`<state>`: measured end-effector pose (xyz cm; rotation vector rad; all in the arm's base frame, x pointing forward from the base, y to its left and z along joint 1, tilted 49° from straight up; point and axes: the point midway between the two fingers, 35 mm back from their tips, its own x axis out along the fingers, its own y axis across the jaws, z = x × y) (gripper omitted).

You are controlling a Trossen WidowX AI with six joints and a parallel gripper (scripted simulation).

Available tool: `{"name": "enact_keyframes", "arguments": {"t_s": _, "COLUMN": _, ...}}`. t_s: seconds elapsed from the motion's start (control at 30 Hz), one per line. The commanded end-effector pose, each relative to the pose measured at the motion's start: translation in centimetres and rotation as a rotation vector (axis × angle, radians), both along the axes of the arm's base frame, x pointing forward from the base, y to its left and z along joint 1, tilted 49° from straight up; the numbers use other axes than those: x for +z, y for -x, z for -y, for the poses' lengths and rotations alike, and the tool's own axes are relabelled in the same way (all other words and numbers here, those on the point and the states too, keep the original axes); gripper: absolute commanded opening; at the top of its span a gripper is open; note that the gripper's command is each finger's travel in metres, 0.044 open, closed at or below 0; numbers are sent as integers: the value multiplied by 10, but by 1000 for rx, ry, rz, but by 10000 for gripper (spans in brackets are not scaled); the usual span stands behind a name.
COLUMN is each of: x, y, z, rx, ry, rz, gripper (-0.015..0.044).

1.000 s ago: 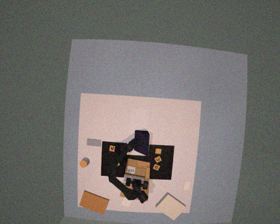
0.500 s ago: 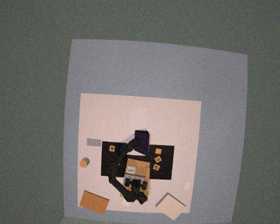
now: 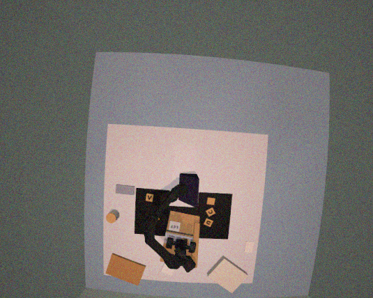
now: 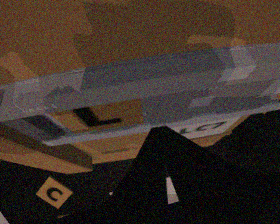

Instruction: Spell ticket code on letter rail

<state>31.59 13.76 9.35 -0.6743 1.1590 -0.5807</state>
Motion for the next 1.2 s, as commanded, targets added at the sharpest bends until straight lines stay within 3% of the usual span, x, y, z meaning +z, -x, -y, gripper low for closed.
{"name": "enact_keyframes", "arguments": {"t_s": 0.0, "x": 0, "y": -3, "z": 1, "rx": 4, "ry": 2, "rz": 3, "gripper": 0}}
{"name": "enact_keyframes", "arguments": {"t_s": 1.17, "x": -5, "y": -17, "z": 9, "rx": 4, "ry": 3, "rz": 4, "gripper": 0}}
